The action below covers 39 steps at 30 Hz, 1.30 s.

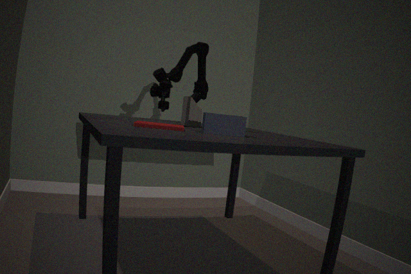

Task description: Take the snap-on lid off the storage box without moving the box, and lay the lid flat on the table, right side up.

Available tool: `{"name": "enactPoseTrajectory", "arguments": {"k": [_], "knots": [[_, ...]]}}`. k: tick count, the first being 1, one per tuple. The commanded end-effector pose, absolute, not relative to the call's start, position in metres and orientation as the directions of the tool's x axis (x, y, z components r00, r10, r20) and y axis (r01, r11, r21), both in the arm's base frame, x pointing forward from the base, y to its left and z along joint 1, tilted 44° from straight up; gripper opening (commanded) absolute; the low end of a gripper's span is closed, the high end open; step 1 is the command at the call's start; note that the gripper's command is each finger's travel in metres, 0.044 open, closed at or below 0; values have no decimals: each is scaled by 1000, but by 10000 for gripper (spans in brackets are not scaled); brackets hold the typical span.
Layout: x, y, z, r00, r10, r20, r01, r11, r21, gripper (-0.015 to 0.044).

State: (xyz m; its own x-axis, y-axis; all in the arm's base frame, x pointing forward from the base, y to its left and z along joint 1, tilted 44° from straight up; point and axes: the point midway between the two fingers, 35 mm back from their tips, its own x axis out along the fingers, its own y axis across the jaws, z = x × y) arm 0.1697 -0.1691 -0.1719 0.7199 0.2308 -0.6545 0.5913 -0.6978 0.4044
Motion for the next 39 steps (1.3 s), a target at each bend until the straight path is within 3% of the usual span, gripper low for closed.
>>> {"name": "enactPoseTrajectory", "arguments": {"k": [1,39], "knots": [[167,-175,-166,723,226,-653,589,-696,411,440],[160,-184,-150,722,226,-654,589,-696,411,440]]}}
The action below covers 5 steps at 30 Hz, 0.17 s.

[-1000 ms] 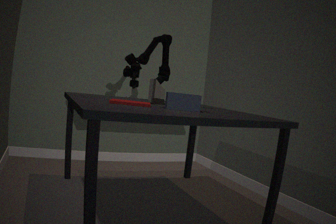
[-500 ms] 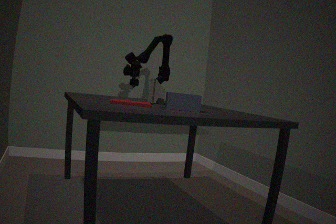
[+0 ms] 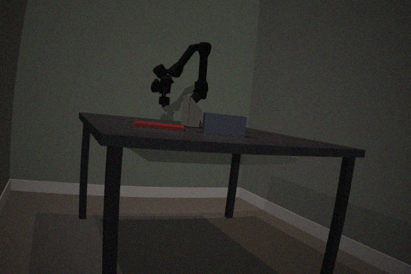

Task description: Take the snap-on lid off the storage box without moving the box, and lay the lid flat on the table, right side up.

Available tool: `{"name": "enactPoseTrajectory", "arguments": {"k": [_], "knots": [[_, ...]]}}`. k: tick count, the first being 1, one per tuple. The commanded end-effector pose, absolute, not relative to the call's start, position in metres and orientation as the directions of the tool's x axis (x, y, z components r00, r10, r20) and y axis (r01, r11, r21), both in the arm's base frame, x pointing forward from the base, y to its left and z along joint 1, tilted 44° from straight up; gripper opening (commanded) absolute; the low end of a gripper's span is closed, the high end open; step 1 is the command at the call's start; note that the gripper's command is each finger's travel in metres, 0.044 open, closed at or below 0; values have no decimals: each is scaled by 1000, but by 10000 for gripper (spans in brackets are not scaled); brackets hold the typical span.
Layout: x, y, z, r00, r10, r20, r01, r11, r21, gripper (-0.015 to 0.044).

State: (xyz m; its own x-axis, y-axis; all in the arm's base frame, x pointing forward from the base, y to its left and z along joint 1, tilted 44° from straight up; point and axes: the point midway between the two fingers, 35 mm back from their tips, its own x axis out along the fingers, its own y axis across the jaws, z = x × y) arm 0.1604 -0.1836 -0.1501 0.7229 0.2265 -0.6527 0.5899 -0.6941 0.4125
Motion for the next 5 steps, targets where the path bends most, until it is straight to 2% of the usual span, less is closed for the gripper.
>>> {"name": "enactPoseTrajectory", "arguments": {"k": [1,5], "knots": [[160,-184,-150,722,226,-654,589,-696,411,440],[160,-184,-150,722,226,-654,589,-696,411,440]]}}
